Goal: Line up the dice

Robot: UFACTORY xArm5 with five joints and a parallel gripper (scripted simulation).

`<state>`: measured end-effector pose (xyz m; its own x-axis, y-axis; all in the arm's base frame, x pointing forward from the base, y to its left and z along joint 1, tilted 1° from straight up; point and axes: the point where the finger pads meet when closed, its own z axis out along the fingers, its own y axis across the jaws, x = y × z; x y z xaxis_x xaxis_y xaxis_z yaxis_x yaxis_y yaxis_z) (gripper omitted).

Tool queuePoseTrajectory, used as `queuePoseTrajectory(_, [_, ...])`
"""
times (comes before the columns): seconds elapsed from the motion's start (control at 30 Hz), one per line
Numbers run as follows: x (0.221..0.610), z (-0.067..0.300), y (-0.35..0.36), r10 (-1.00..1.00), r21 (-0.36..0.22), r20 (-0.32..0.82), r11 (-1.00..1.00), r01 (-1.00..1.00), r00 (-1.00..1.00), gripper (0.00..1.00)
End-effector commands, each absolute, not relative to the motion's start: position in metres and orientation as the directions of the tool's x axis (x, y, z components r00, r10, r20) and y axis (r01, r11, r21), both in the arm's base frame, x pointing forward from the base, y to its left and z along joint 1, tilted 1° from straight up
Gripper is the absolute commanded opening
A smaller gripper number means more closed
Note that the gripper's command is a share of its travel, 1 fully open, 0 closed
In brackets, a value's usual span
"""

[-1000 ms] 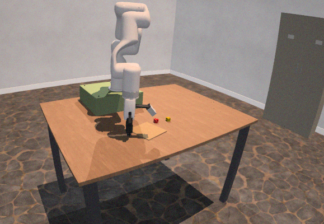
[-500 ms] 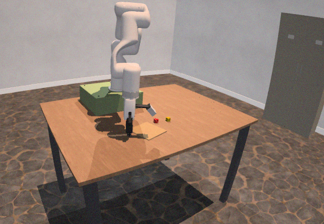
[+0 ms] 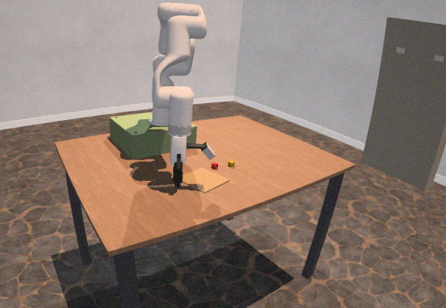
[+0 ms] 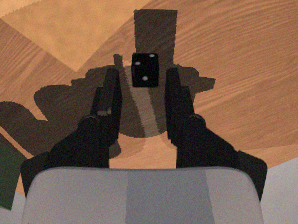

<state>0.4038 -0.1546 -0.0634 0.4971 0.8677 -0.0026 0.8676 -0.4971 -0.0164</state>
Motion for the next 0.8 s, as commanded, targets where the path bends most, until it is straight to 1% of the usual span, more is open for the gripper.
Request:
queuePoseTrajectory(0.0, [0.405, -0.062, -0.155, 0.868, -0.013, -0.002, -0.497, 0.868, 0.497, 0.36])
queuePoseTrajectory(0.3, [0.405, -0.065, -0.155, 0.868, -0.013, -0.002, -0.497, 0.868, 0.497, 0.36])
queuePoseTrajectory(0.77, [0.405, -0.08, -0.155, 0.868, -0.013, -0.002, -0.497, 0.868, 0.497, 0.36])
